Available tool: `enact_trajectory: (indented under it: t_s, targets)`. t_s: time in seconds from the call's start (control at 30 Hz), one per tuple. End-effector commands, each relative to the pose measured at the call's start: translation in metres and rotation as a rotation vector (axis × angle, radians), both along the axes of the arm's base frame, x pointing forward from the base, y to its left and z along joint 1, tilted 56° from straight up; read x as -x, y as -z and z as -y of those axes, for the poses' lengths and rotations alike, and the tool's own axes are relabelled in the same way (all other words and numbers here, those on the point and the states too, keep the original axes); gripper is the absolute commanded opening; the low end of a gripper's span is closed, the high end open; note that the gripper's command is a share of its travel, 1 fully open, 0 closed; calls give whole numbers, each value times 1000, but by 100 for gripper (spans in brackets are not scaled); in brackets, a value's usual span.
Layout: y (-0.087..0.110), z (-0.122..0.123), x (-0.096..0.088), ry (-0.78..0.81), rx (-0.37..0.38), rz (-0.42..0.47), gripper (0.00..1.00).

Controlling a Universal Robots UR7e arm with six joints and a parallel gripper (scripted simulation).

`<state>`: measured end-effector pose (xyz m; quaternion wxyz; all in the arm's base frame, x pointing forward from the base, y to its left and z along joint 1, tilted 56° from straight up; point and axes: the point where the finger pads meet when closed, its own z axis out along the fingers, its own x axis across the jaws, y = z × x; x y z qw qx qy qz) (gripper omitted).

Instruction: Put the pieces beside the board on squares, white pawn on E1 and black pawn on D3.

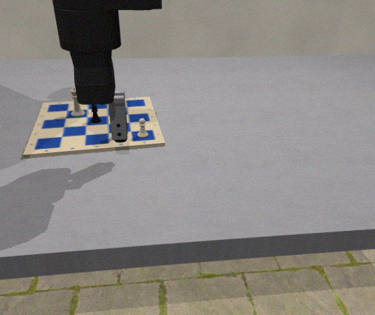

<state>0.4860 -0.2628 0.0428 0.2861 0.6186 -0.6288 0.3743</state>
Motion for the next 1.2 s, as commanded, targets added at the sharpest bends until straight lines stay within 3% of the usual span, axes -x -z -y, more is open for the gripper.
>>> enact_trajectory:
  t_s: [0.0,0.33,0.83,0.97,1.17]
  targets:
    - [-18,-26,3,1,-1,1,0]
    - [-36,-52,6,1,-1,1,0]
    - [-36,-56,6,0,-1,0,0]
    - [-14,-72,4,-8,-3,-14,0]
    - [51,-120,7,-34,3,-53,0]
